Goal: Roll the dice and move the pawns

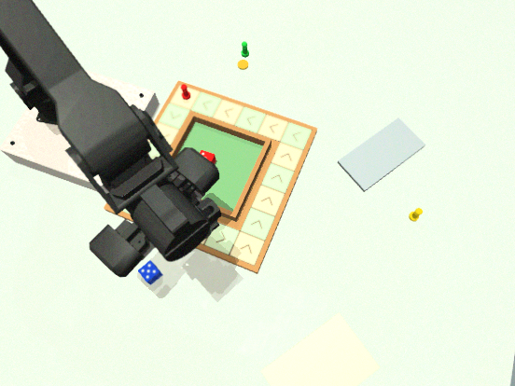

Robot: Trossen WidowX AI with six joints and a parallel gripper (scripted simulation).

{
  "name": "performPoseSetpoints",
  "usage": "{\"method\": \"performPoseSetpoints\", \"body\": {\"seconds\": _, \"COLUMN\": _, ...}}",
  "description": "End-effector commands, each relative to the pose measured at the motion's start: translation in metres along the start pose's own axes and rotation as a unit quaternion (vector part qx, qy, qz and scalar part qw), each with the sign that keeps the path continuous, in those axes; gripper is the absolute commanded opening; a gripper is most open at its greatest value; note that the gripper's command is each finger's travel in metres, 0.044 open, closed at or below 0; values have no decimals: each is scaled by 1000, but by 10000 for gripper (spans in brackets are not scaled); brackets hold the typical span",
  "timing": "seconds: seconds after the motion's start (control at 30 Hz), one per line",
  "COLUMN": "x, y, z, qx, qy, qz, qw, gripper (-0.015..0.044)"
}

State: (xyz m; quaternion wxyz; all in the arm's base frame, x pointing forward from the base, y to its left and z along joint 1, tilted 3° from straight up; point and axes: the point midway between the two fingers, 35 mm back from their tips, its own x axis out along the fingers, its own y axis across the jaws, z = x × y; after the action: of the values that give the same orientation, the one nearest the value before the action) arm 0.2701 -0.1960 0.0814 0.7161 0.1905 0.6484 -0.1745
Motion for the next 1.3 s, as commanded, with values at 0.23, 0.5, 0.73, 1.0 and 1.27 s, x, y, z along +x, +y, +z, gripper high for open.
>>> {"method": "performPoseSetpoints", "body": {"seconds": 0.23, "x": 24, "y": -67, "z": -2, "qx": 72, "qy": 20, "qz": -6, "qw": 997, "gripper": 275}}
{"method": "performPoseSetpoints", "body": {"seconds": 0.5, "x": 41, "y": -68, "z": -2, "qx": 72, "qy": 20, "qz": -6, "qw": 997, "gripper": 275}}
{"method": "performPoseSetpoints", "body": {"seconds": 0.73, "x": 50, "y": -68, "z": -2, "qx": 72, "qy": 20, "qz": -6, "qw": 997, "gripper": 275}}
{"method": "performPoseSetpoints", "body": {"seconds": 1.0, "x": 63, "y": -69, "z": -3, "qx": 72, "qy": 20, "qz": -6, "qw": 997, "gripper": 275}}
{"method": "performPoseSetpoints", "body": {"seconds": 1.27, "x": 73, "y": -69, "z": -4, "qx": 72, "qy": 20, "qz": -6, "qw": 997, "gripper": 275}}
